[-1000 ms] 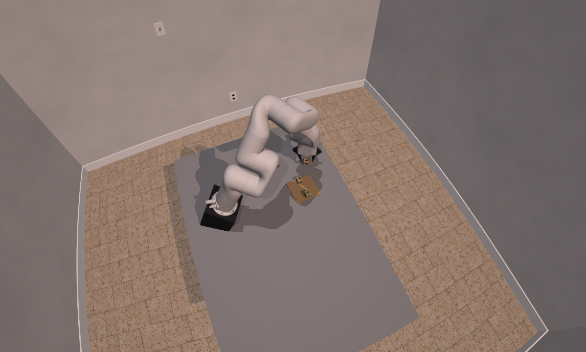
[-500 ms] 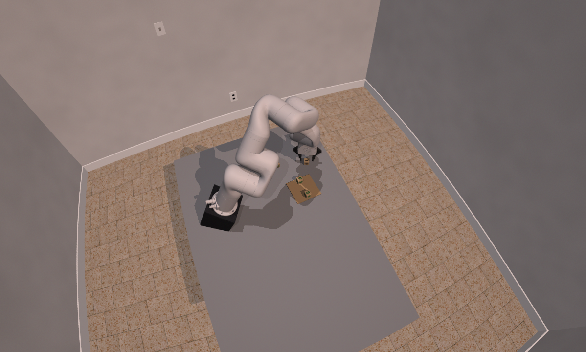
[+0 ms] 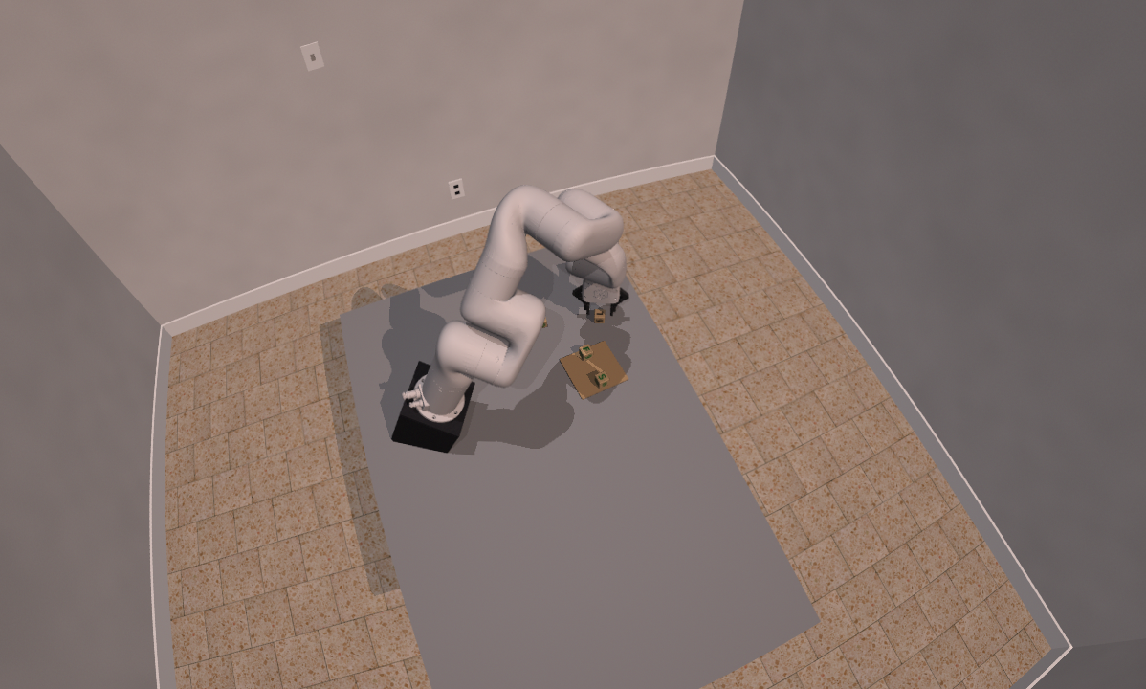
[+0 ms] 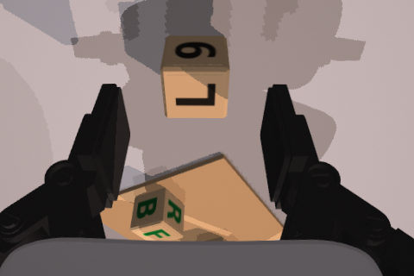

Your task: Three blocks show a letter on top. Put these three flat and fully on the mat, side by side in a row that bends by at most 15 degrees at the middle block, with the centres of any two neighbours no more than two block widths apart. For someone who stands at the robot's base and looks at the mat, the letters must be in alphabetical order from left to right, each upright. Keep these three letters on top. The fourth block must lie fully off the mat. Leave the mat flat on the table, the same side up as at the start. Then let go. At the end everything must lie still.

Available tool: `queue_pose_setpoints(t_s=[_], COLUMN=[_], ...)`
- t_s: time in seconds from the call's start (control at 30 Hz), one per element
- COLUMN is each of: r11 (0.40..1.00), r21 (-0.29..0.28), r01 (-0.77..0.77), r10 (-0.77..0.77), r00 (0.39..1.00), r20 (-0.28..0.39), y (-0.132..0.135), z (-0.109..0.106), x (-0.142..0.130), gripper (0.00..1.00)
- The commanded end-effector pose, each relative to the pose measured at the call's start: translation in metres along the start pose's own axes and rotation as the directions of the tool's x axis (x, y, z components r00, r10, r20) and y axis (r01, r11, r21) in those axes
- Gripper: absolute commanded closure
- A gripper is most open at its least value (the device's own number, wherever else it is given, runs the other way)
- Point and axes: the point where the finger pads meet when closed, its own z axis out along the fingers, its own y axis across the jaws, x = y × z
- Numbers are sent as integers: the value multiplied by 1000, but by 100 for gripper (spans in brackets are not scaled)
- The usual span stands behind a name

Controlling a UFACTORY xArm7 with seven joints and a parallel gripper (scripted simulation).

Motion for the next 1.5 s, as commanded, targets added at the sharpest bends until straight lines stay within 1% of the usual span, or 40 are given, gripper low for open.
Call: queue_pose_setpoints(t_s=[0.0,0.73,0.93,1.3,1.47], r11=[1000,1000,1000,1000,1000], r21=[-1,-1,-1,-1,-1], r01=[0,0,0,0,0], r10=[0,0,0,0,0], r00=[1000,1000,1000,1000,1000], r20=[-4,-4,-4,-4,-4], y=[1,1,1,1,1], z=[-1,1,6,27,32], x=[2,2,2,2,2], gripper=[31,31,31,31,31])
